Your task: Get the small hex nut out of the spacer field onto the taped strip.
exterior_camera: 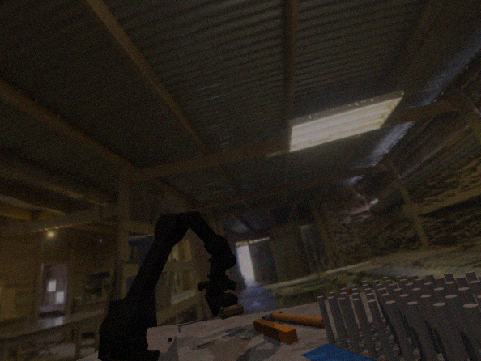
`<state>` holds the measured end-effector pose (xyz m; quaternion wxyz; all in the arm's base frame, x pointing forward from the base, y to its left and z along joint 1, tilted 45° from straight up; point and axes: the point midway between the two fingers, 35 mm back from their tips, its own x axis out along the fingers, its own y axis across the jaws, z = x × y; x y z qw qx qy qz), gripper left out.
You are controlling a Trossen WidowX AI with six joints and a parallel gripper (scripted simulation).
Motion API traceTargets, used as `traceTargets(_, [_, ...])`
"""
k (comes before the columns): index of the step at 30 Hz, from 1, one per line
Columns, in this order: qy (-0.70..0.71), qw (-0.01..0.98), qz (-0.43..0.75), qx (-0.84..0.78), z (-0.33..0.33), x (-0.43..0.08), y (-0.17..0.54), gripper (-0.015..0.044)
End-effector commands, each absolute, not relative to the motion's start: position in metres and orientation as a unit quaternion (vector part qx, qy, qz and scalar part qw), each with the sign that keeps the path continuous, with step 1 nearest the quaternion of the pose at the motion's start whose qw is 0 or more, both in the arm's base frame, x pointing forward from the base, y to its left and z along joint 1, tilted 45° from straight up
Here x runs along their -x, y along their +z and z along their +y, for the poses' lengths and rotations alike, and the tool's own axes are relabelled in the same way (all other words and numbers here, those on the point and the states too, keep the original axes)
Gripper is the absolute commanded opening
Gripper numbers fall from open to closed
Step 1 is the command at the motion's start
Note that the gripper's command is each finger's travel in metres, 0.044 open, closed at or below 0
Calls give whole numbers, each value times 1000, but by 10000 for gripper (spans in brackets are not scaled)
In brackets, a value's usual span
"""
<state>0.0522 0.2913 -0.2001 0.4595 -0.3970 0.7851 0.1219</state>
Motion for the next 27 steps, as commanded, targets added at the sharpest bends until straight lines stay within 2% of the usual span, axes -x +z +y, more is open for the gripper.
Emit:
traceTargets(1, [84,500,775,378,299,-47,-208,0])
traceTargets(27, [-142,704,676,165,330,-18,-241,0])
